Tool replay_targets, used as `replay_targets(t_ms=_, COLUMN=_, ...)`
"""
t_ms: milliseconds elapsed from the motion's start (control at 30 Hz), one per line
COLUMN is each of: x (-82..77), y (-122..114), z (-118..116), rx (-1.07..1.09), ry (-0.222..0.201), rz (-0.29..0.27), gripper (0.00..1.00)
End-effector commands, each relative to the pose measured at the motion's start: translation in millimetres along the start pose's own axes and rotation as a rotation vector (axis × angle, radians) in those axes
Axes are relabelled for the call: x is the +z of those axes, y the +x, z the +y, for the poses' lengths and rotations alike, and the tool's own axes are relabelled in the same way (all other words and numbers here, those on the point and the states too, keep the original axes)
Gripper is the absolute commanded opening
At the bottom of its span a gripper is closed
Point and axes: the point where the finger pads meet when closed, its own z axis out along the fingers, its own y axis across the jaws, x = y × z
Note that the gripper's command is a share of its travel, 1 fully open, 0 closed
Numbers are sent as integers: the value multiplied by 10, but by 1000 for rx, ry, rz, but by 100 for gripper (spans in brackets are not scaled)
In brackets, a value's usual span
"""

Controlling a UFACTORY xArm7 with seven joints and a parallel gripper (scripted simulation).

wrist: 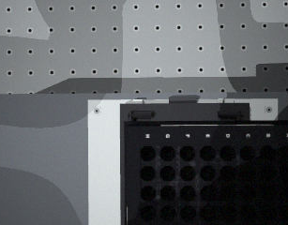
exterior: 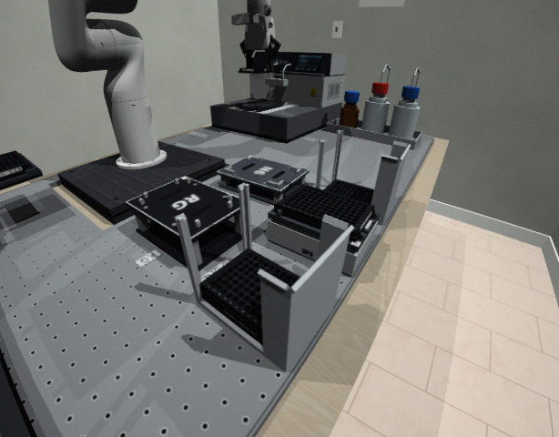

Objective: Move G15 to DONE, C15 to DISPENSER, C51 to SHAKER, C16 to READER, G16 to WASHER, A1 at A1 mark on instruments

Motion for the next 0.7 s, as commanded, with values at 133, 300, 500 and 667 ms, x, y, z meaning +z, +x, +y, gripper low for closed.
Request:
replay_targets(t_ms=133, x=-17, y=-16, z=3, rx=0, ry=0, rz=-2, gripper=0)
replay_targets(t_ms=300, x=-17, y=-16, z=2, rx=0, ry=0, rz=-2, gripper=0)
replay_targets(t_ms=500, x=37, y=-16, z=3, rx=0, ry=0, rz=-2, gripper=0)
replay_targets(t_ms=667, x=103, y=-16, z=3, rx=0, ry=0, rz=-2, gripper=0)
